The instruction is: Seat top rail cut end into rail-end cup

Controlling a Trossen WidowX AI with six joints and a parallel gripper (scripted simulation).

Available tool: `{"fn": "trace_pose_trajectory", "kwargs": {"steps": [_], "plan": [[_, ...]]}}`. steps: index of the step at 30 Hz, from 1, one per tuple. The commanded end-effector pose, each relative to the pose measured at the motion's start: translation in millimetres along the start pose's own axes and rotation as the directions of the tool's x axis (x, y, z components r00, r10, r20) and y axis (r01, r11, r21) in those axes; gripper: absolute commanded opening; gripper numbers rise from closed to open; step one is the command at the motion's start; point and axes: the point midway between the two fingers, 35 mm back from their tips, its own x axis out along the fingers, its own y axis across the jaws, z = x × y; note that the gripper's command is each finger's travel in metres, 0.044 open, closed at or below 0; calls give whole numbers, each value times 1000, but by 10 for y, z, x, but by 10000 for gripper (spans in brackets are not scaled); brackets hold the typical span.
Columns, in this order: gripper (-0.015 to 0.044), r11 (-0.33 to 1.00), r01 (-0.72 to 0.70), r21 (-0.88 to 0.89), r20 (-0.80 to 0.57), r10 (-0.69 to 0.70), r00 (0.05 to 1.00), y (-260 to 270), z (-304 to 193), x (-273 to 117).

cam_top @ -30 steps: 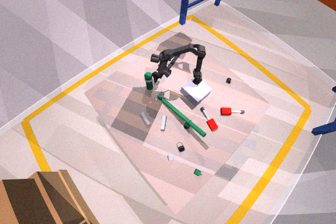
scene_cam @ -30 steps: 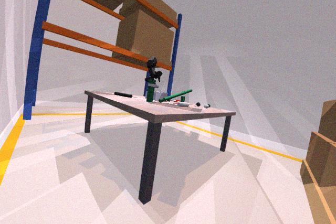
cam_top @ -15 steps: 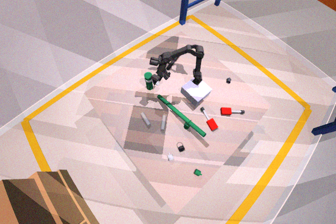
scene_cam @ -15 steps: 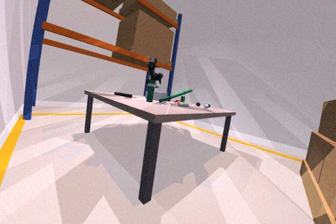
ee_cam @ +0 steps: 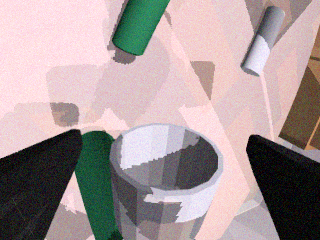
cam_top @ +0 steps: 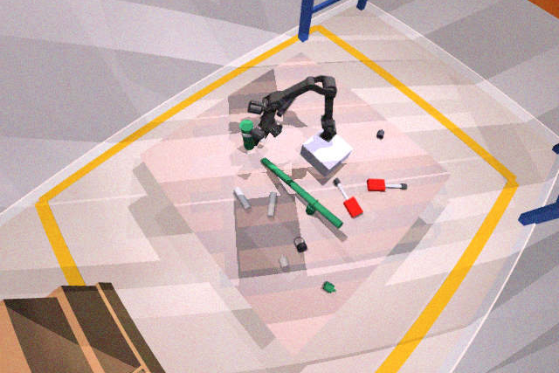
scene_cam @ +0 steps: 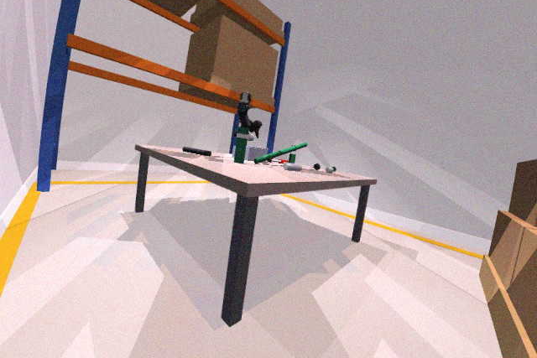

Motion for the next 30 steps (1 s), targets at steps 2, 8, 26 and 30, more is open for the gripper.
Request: {"fn": "trace_pose_trajectory", "kwargs": {"steps": [2,8,26,30], "plan": [[440,1000,-11,11,9,11,1000,39,37,112],[414,1000,-11,11,9,11,1000,39,37,115],[0,1000,-11,18,5,11,1000,32,37,118],[0,999,-11,39,-7,11,1000,13,36,130]]}}
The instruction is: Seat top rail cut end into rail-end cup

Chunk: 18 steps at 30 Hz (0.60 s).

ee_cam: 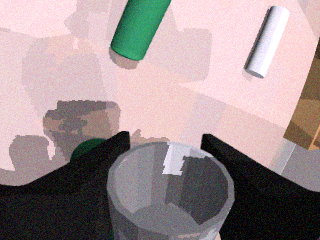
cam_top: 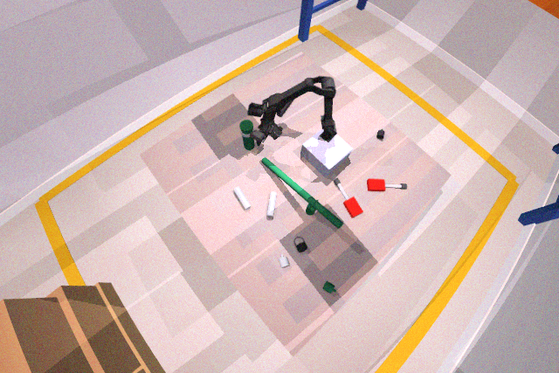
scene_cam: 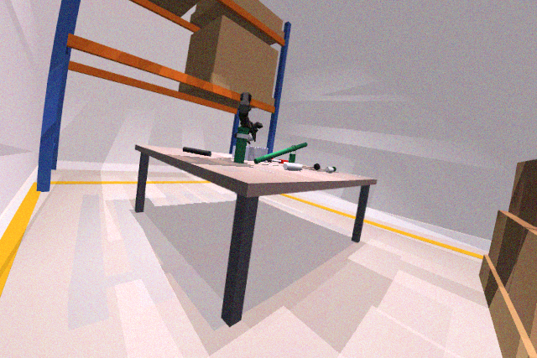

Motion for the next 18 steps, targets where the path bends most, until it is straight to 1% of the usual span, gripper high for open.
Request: {"fn": "trace_pose_trajectory", "kwargs": {"steps": [1,18], "plan": [[0,1000,-5,28,-13,6,1000,-2,4,21],[0,988,3,155,-86,11,996,-121,-9,88]]}}
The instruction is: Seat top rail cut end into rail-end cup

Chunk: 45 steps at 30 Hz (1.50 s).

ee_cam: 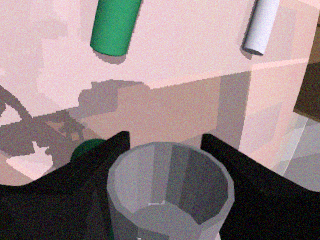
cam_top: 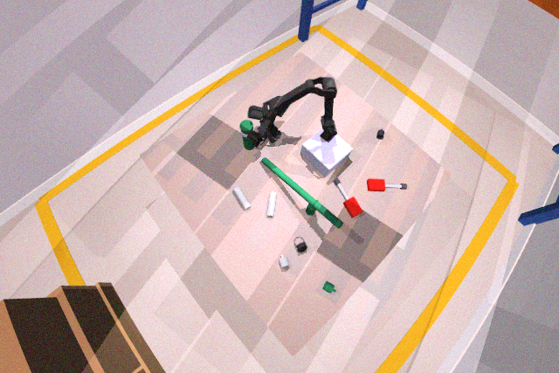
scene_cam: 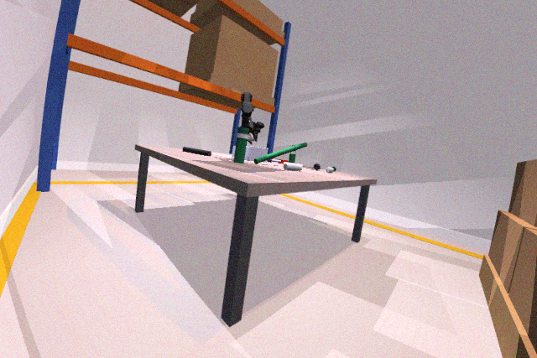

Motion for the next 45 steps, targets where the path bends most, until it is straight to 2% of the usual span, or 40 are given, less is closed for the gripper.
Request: {"fn": "trace_pose_trajectory", "kwargs": {"steps": [1,20,33,45], "plan": [[0,999,-4,35,-19,5,1000,-8,4,26],[0,986,5,164,-92,10,996,-129,-10,93],[0,993,1,116,-65,7,998,-84,-2,68],[0,990,3,144,-81,9,997,-110,-6,83]]}}
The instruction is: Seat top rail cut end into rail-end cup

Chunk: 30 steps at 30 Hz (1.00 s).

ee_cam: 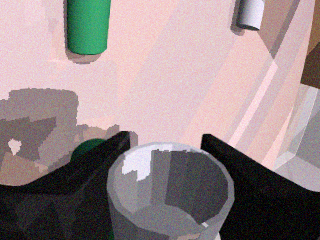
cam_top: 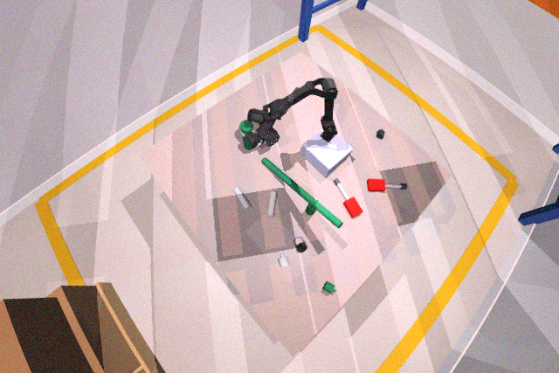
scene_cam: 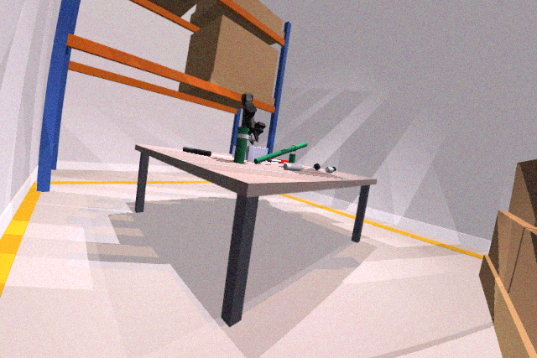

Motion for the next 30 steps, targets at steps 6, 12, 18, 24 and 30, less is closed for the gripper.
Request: {"fn": "trace_pose_trajectory", "kwargs": {"steps": [6,12,18,24,30], "plan": [[0,1000,0,7,-4,0,1000,-7,0,4],[0,1000,0,7,-4,0,1000,-7,0,4],[131,1000,0,7,-4,0,1000,-7,0,4],[289,1000,0,8,-5,0,1000,-20,20,-13],[440,1000,-3,17,-6,3,1000,-134,213,-174]]}}
